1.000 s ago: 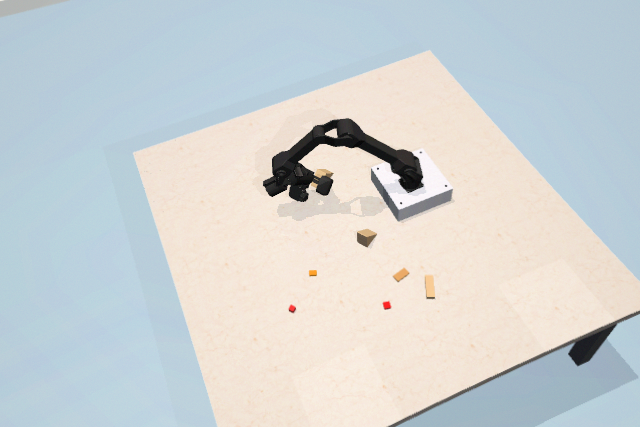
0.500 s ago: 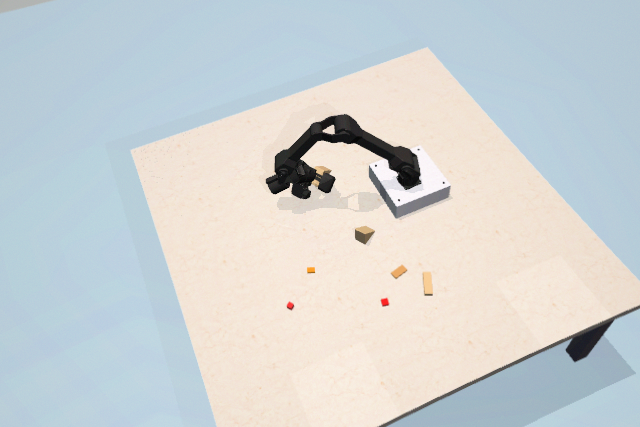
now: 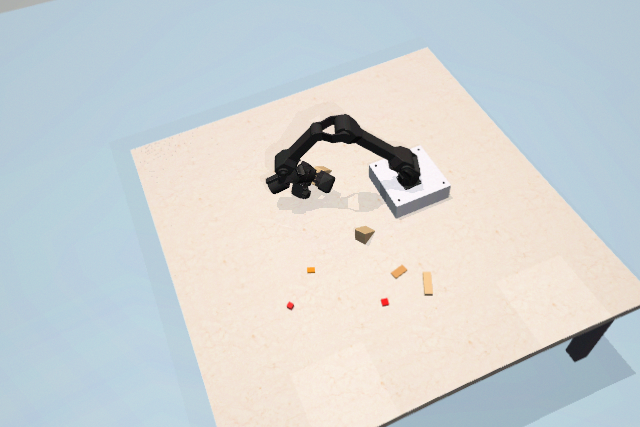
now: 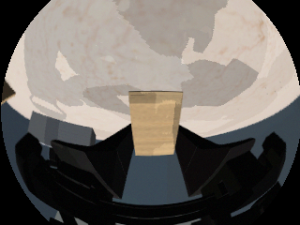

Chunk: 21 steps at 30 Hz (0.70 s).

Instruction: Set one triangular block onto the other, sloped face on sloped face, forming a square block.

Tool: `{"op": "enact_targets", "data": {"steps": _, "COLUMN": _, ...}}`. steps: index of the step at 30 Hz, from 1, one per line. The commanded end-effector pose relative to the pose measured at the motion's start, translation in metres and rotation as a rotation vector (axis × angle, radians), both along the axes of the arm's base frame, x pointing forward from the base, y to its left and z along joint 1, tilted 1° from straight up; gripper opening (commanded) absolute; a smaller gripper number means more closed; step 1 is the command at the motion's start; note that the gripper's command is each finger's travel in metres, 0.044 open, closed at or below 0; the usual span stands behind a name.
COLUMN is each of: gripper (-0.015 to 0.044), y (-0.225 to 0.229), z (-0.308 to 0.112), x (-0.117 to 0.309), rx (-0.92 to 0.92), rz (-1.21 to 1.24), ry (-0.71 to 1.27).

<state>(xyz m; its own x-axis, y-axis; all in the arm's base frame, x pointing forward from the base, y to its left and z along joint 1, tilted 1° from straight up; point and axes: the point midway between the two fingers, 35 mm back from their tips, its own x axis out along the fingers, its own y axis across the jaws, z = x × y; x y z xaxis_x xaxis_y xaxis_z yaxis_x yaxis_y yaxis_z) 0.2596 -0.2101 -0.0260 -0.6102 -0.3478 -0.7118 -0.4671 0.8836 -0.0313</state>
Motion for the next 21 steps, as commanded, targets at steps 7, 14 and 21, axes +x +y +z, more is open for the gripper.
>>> {"op": "enact_targets", "data": {"steps": 7, "gripper": 0.0, "y": 0.0, "z": 0.006, "x": 0.001, "rx": 0.0, "rz": 0.0, "ry": 0.0}}
{"op": "enact_targets", "data": {"steps": 14, "gripper": 0.0, "y": 0.0, "z": 0.039, "x": 0.002, "rx": 0.0, "rz": 0.0, "ry": -0.001}}
{"op": "enact_targets", "data": {"steps": 21, "gripper": 0.0, "y": 0.001, "z": 0.073, "x": 0.001, "rx": 0.0, "rz": 0.0, "ry": -0.001}}
